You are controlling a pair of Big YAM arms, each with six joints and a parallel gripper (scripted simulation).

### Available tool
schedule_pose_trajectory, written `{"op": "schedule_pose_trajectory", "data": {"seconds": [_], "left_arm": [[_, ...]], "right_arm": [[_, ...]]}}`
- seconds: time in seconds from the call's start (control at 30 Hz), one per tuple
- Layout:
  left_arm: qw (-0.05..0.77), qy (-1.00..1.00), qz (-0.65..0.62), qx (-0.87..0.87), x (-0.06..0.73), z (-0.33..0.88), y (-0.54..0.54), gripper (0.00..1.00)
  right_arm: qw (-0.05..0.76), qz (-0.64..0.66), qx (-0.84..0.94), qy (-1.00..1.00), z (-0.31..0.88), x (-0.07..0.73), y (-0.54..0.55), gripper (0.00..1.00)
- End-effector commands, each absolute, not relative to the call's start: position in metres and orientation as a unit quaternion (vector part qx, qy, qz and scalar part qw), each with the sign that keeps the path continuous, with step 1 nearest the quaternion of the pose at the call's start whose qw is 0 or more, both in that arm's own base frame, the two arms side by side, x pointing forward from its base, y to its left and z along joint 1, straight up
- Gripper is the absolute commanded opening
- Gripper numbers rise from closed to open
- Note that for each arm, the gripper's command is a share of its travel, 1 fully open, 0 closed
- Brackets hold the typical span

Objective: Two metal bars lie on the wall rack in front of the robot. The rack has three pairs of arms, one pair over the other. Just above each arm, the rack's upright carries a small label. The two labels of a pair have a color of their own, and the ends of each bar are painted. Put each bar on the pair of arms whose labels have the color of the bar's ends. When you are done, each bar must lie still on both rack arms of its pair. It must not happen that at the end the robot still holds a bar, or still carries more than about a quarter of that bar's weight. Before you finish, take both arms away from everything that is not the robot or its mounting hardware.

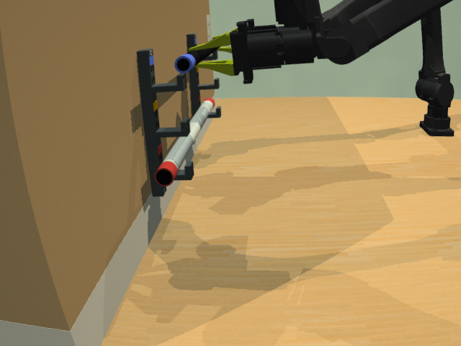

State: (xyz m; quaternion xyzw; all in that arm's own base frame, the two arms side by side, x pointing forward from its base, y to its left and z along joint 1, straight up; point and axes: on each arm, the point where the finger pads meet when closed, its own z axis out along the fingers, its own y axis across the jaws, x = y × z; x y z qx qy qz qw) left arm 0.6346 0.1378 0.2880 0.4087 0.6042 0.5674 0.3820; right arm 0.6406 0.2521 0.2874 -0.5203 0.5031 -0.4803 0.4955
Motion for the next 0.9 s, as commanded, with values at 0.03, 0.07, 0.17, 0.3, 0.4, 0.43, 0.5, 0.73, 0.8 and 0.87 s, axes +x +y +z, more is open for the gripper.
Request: {"op": "schedule_pose_trajectory", "data": {"seconds": [0.03, 0.07, 0.17, 0.3, 0.4, 0.43, 0.5, 0.73, 0.8, 0.87], "left_arm": [[0.397, 0.587, 0.59, 0.386, 0.652, 0.324, 0.152, 0.0], [0.397, 0.587, 0.59, 0.386, 0.653, 0.324, 0.153, 0.0], [0.397, 0.587, 0.59, 0.386, 0.656, 0.324, 0.154, 0.0], [0.397, 0.587, 0.59, 0.386, 0.659, 0.324, 0.155, 0.0], [0.397, 0.587, 0.59, 0.386, 0.661, 0.324, 0.156, 0.0], [0.397, 0.587, 0.59, 0.386, 0.662, 0.324, 0.156, 0.0], [0.397, 0.587, 0.59, 0.386, 0.664, 0.324, 0.157, 0.0], [0.397, 0.587, 0.59, 0.386, 0.668, 0.324, 0.159, 0.0], [0.397, 0.587, 0.59, 0.386, 0.67, 0.324, 0.16, 0.0], [0.397, 0.587, 0.59, 0.386, 0.671, 0.324, 0.16, 0.0]], "right_arm": [[0.525, -0.495, -0.486, 0.493, 0.341, 0.662, 0.252, 0.0], [0.525, -0.495, -0.486, 0.493, 0.341, 0.663, 0.252, 0.0], [0.525, -0.495, -0.486, 0.493, 0.341, 0.666, 0.252, 0.0], [0.525, -0.495, -0.486, 0.493, 0.341, 0.669, 0.253, 0.0], [0.525, -0.495, -0.486, 0.493, 0.341, 0.672, 0.253, 0.0], [0.525, -0.495, -0.486, 0.493, 0.341, 0.673, 0.253, 0.0], [0.525, -0.495, -0.486, 0.493, 0.341, 0.675, 0.253, 0.0], [0.525, -0.495, -0.486, 0.493, 0.341, 0.679, 0.253, 0.0], [0.525, -0.495, -0.486, 0.493, 0.341, 0.681, 0.253, 0.0], [0.525, -0.495, -0.486, 0.493, 0.341, 0.683, 0.253, 0.0]]}}
